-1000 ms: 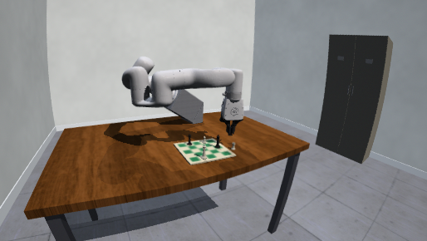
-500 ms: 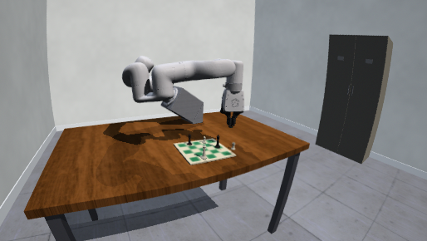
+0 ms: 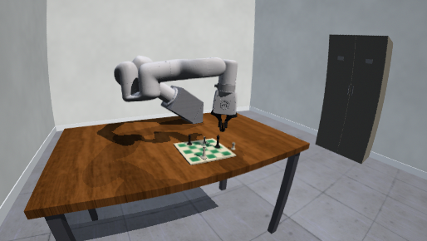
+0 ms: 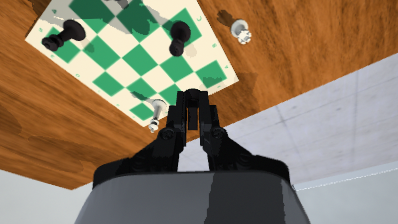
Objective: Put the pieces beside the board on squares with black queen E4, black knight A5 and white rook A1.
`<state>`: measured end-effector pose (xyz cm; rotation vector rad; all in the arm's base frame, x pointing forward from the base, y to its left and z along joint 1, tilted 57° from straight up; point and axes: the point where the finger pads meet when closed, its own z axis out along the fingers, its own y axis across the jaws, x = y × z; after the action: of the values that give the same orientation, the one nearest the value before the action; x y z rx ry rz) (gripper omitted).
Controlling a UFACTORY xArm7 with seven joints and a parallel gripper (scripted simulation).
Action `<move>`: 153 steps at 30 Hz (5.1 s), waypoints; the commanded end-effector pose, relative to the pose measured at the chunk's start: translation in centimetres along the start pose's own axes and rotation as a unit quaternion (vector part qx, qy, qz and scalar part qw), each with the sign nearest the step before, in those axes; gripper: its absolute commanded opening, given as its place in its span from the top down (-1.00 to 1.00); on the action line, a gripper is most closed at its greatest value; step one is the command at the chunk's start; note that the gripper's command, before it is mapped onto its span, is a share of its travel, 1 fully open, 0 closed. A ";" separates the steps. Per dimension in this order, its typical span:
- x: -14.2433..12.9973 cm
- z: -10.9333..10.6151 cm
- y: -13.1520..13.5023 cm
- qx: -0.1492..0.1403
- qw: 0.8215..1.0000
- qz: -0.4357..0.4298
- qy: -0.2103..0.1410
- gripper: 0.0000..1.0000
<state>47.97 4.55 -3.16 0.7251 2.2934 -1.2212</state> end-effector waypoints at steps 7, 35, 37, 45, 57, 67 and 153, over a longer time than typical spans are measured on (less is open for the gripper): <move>-7.9 -0.5 -6.0 -0.006 0.967 0.254 0.001 1.00; -11.8 -0.4 -10.2 -0.011 0.880 0.475 0.014 1.00; -11.8 -0.2 -10.2 -0.011 0.880 0.475 0.014 1.00; -11.7 2.3 -10.2 -0.011 0.880 0.475 0.014 1.00; -11.7 7.0 -10.0 -0.011 0.880 0.475 0.014 1.00; -11.6 9.0 -9.9 -0.011 0.880 0.475 0.014 1.00; -11.6 9.2 -9.8 -0.011 0.880 0.474 0.014 1.00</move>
<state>51.78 -10.87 5.01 1.5942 1.5528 -0.6947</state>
